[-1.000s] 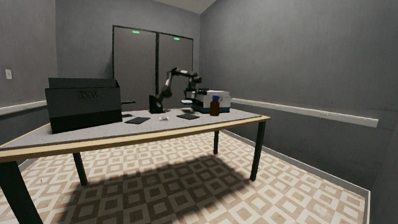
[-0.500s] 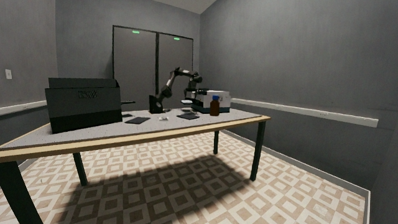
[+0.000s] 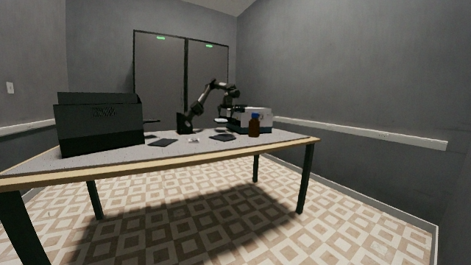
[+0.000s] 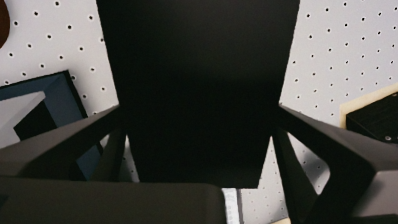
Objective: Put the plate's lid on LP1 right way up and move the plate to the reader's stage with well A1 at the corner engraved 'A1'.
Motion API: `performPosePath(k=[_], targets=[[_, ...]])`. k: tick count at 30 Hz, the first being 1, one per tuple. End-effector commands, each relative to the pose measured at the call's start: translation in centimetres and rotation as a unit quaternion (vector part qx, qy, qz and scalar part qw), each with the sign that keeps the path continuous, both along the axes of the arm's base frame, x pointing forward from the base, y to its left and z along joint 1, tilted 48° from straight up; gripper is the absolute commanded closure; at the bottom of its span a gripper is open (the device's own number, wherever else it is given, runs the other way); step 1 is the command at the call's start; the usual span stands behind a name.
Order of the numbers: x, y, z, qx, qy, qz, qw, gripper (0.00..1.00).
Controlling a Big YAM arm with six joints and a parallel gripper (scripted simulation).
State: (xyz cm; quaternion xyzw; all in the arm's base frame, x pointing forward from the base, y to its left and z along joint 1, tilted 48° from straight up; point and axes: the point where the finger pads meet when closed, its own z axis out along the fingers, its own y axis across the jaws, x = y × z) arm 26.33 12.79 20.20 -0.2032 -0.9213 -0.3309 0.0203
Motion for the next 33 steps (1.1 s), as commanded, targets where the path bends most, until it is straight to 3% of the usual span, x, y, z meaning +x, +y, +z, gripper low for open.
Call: performPosePath(k=[1, 10, 18, 22, 30, 33], targets=[[1.9, -1.1, 0.5, 0.001, -0.024, -0.004, 1.0, 0.15], [3.0, -1.9, -0.1, -0.005, -0.008, -0.009, 1.0, 0.15], [5.4, -3.5, -0.8, -0.004, -0.027, -0.009, 1.0, 0.15], [5.6, -3.9, -1.7, -0.009, 0.0, -0.017, 1.0, 0.15], [6.6, -5.1, -2.3, -0.008, -0.016, -0.017, 1.0, 0.15], [7.0, -6.0, -3.4, -0.014, 0.016, -0.032, 0.999, 0.15]])
